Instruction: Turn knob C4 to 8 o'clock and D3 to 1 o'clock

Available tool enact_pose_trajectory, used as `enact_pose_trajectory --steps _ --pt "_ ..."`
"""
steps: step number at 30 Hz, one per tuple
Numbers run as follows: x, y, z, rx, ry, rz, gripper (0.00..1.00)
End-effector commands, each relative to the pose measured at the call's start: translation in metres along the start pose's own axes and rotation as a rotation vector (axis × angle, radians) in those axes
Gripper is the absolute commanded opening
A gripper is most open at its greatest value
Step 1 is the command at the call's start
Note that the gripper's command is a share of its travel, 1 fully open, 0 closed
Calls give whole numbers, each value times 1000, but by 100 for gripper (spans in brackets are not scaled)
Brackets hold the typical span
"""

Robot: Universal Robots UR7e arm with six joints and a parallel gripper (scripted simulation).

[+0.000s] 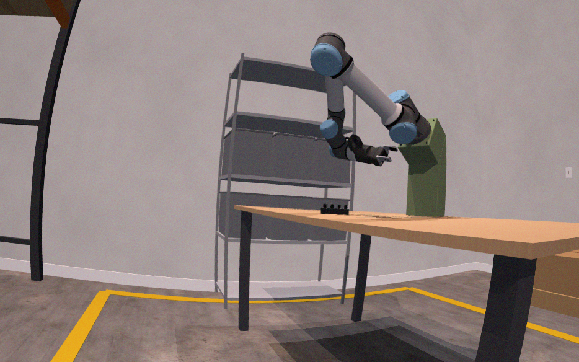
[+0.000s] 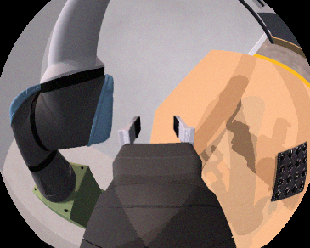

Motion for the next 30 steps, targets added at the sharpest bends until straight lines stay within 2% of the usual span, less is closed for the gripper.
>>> enact_pose_trajectory --steps 1,3,6,8,15,17,18,20,21,25,27,30 --pt "-29 -1 10 -46 -36 -126 100" --pt "-29 -1 10 -46 -36 -126 100" --pt "-45 4 18 -85 -54 -210 100" --pt "-46 5 19 -89 -56 -219 100" --pt "-66 15 34 -159 -78 -338 100" --pt "-68 16 35 -164 -79 -347 100" --pt "-71 19 38 -180 -83 -370 100" --pt "-71 19 38 -180 -83 -370 100" --pt "-76 22 42 -202 -88 -402 100" --pt "-84 32 51 -253 -96 -464 100" --pt "-84 33 53 -259 -97 -473 100" --pt "-90 41 61 -305 -102 -524 100"
Point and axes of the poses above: the point where the finger pads meet when closed, its own y axis back along the fingers, its own z axis across the jaws, x = y × z, the point moved 3 cm from there along y, back along the fingers, and after that the axes turned 2 degrees about y, right-handed, at the moved point
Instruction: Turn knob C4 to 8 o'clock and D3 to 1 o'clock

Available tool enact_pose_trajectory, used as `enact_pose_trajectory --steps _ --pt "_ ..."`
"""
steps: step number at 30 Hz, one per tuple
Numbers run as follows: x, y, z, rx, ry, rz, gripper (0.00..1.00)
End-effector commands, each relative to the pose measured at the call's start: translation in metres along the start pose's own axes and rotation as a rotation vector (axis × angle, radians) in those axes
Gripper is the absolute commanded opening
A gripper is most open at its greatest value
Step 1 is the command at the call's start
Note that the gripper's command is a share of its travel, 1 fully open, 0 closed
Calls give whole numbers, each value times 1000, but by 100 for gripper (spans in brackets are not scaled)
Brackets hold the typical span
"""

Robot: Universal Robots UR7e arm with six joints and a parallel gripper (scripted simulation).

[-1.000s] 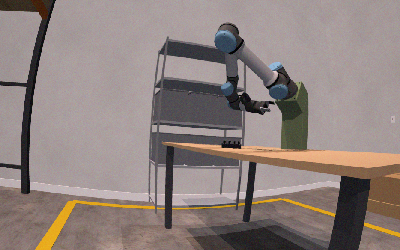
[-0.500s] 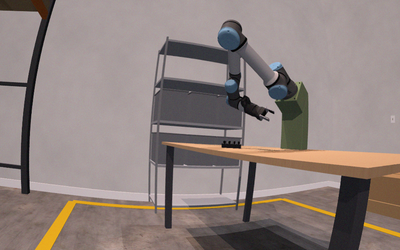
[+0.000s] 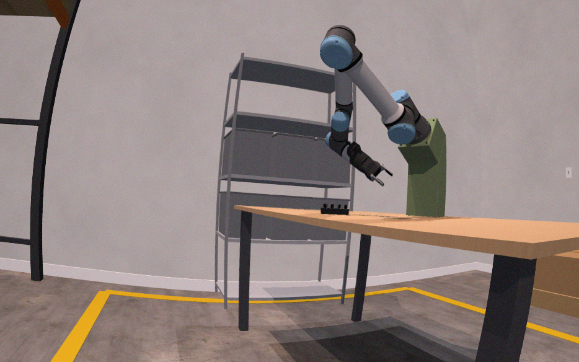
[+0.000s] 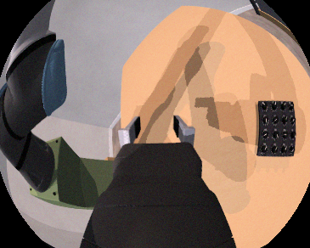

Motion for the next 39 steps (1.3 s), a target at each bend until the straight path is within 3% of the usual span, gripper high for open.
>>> enact_pose_trajectory --steps 1,4,7,9,11,14,19,22,24,25,30,33,35,39 --pt "-18 1 19 -84 -24 -102 100" --pt "-22 3 25 -112 -28 -130 100" --pt "-22 3 25 -111 -27 -129 100" --pt "-27 9 36 -163 -35 -175 100" --pt "-28 10 37 -171 -36 -182 100" --pt "-32 17 48 -224 -41 -224 100" --pt "-33 21 55 -261 -42 -253 100" --pt "-34 29 65 -315 -45 -288 100" --pt "-34 29 65 -315 -45 -288 100" --pt "-35 34 70 -346 -45 -307 100" --pt "-34 39 76 -383 -44 -329 100" --pt "-33 48 85 -436 -43 -356 100" --pt "-32 49 86 -444 -42 -360 100" --pt "-29 58 94 -501 -38 -386 100"
Point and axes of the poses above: the point where the finger pads meet when closed, its own y axis back along the fingers, its own z axis across the jaws, x = y × z, the point moved 3 cm from there along y, back along the fingers, and after that the axes turned 2 degrees about y, right-handed, at the moved point
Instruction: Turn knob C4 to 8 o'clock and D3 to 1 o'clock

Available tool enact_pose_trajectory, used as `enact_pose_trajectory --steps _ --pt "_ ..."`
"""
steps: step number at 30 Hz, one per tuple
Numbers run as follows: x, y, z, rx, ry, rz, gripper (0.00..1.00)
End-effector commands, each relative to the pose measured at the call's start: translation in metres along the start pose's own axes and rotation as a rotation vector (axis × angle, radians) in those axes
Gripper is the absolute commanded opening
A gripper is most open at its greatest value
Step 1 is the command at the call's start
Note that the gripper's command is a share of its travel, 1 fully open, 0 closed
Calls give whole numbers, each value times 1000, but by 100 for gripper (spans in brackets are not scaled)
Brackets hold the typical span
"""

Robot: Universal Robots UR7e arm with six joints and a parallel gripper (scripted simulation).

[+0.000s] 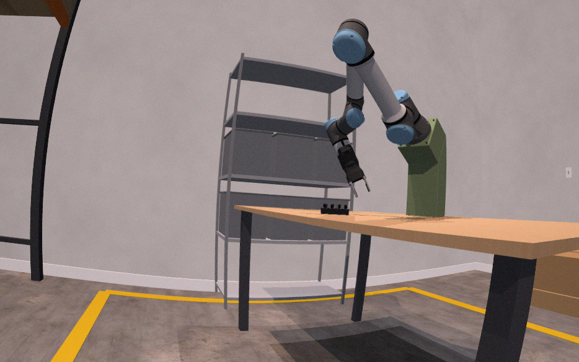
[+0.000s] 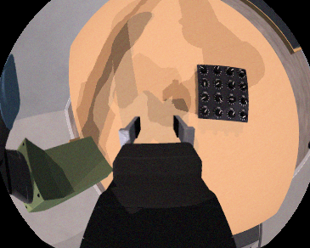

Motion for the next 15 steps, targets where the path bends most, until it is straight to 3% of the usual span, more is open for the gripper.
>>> enact_pose_trajectory --steps 1,15 --pt "-1 4 17 -85 -8 -46 100" --pt "9 24 46 -251 -2 -99 100"
Point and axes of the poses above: the point where the finger pads meet when closed, its own y axis back along the fingers, its own z axis across the jaws, x = y × z, the point moved 3 cm from there along y, back along the fingers, and after that the axes turned 2 degrees about y, right-handed, at the moved point
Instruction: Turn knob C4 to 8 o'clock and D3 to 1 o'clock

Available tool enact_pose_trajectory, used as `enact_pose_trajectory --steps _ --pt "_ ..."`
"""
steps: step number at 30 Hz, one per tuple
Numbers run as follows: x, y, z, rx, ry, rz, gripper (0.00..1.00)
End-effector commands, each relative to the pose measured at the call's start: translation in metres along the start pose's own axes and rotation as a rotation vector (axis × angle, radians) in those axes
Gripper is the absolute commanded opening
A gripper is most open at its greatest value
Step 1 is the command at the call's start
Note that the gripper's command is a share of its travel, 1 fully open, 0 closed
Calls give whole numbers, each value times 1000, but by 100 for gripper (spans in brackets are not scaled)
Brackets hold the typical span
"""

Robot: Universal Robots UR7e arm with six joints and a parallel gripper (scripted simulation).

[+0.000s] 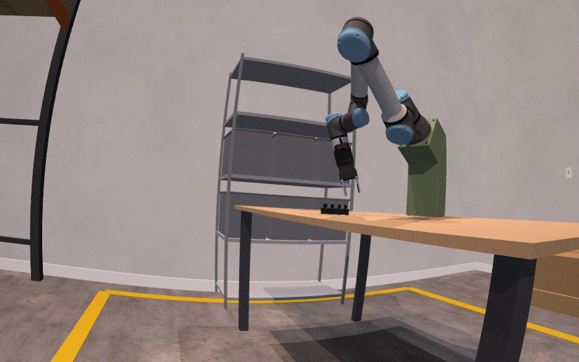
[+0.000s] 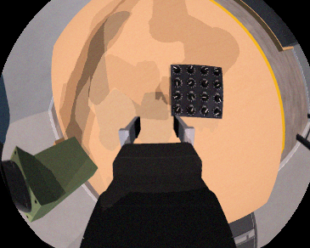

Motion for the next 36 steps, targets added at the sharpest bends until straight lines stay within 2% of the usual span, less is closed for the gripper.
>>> enact_pose_trajectory --steps 1,2,4,7,17,25,36 --pt "4 7 16 -90 -3 -33 100" --pt "5 8 19 -105 -2 -36 100" --pt "5 8 19 -105 -2 -36 100" --pt "11 15 28 -159 2 -46 100" --pt "24 28 43 -256 14 -57 100" --pt "27 31 45 -274 16 -57 100" --pt "27 31 46 -275 16 -57 100"
Point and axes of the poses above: the point where the finger pads meet when closed, its own y axis back along the fingers, its own z axis across the jaws, x = y × z, the point moved 3 cm from there along y, back along the fingers, and after that the axes turned 2 degrees about y, right-handed, at the moved point
